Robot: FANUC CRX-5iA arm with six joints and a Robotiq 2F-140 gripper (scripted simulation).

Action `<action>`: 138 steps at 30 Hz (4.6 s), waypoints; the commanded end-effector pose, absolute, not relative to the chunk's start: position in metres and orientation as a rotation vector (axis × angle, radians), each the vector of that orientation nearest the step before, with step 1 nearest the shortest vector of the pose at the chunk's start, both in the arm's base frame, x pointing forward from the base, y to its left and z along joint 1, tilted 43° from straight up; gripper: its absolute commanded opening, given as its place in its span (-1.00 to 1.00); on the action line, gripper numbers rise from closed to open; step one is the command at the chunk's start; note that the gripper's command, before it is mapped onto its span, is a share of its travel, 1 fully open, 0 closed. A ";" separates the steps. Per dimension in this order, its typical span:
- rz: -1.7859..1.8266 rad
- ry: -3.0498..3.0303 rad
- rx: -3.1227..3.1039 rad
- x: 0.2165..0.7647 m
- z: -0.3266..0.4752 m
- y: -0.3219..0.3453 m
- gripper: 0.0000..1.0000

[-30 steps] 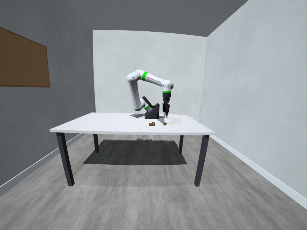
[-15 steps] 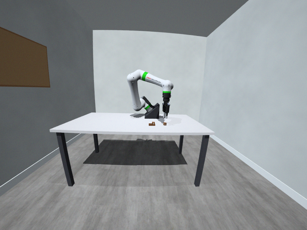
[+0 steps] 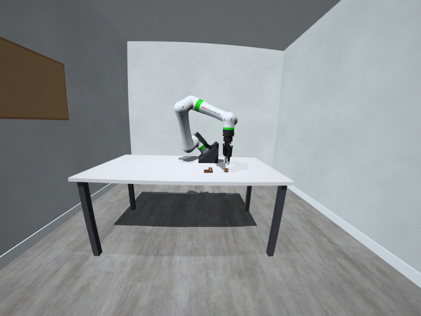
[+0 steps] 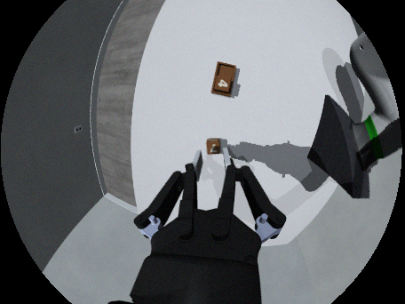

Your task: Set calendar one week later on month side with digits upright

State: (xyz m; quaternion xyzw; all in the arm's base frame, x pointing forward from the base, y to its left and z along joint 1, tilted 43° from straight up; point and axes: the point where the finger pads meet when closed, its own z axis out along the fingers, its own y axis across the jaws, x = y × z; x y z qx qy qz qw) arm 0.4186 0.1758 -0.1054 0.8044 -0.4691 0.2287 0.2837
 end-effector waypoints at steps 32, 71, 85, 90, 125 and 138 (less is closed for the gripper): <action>0.612 -1.256 2.153 0.422 -0.129 0.155 -0.44; 0.612 -1.256 2.153 0.422 -0.129 0.155 -0.44; 0.612 -1.256 2.153 0.420 -0.113 0.169 -0.44; 0.612 -1.256 2.153 0.419 -0.103 0.179 -0.44; 1.021 -1.007 1.870 0.414 -0.106 0.186 -0.44; 1.131 -0.929 1.778 0.412 -0.110 0.188 -0.44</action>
